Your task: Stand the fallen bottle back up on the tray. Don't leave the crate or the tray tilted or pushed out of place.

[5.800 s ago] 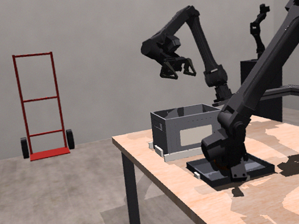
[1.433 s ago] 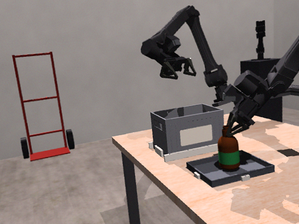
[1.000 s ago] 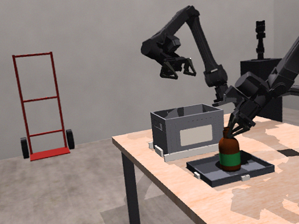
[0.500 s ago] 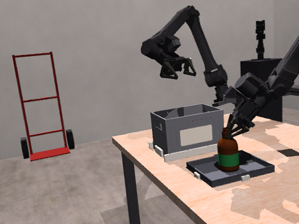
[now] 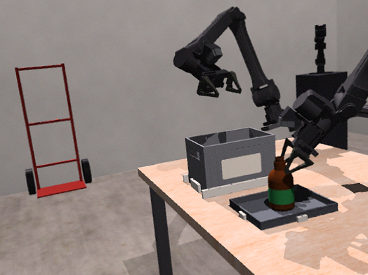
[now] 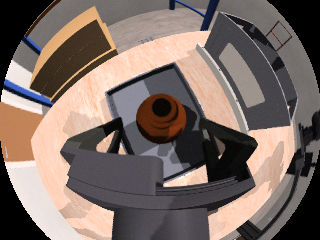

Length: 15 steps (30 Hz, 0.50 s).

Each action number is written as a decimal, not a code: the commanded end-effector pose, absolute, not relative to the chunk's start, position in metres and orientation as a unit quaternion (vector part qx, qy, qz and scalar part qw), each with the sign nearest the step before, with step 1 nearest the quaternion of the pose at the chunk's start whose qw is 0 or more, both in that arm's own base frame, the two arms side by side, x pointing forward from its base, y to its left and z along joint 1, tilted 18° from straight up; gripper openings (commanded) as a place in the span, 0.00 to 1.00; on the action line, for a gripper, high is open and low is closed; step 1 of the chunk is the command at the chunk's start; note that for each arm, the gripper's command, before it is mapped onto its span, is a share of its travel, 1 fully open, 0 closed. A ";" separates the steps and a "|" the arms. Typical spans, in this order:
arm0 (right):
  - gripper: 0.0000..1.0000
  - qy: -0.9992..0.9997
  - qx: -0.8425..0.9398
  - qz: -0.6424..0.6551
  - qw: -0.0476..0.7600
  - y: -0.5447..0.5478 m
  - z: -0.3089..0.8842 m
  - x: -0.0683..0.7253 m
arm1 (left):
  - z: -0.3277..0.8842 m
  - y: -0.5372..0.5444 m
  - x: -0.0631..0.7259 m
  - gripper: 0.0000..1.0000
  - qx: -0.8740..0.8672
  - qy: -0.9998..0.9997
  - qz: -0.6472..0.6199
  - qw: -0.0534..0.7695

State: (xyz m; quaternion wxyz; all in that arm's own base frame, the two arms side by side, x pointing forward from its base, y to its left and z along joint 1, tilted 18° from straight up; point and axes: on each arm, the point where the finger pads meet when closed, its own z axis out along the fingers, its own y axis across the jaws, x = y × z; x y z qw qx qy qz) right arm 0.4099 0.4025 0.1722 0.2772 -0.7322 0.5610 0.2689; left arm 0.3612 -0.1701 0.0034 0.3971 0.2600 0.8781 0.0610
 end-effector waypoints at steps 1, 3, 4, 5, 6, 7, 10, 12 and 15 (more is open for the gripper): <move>1.00 0.556 -0.736 0.268 0.279 0.405 0.171 0.411 | 0.003 -0.165 0.352 1.00 0.258 0.881 0.058 0.392; 1.00 0.556 -0.736 0.268 0.279 0.405 0.171 0.411 | 0.008 -0.169 0.357 1.00 0.257 0.879 0.056 0.398; 1.00 0.556 -0.736 0.268 0.279 0.405 0.171 0.411 | 0.009 -0.171 0.355 1.00 0.258 0.878 0.055 0.398; 1.00 0.556 -0.736 0.268 0.279 0.405 0.171 0.411 | 0.010 -0.173 0.353 1.00 0.260 0.878 0.054 0.399; 1.00 0.556 -0.736 0.268 0.279 0.405 0.171 0.411 | 0.007 -0.168 0.344 1.00 0.262 0.880 0.058 0.392; 1.00 0.556 -0.736 0.268 0.279 0.405 0.171 0.411 | 0.008 -0.167 0.341 1.00 0.262 0.880 0.058 0.392; 1.00 0.556 -0.736 0.268 0.279 0.405 0.171 0.411 | 0.017 -0.171 0.344 1.00 0.260 0.878 0.056 0.399; 1.00 0.556 -0.736 0.268 0.279 0.405 0.171 0.411 | 0.017 -0.171 0.344 1.00 0.260 0.878 0.056 0.399; 1.00 0.556 -0.736 0.268 0.279 0.405 0.171 0.411 | 0.016 -0.166 0.333 1.00 0.262 0.880 0.058 0.393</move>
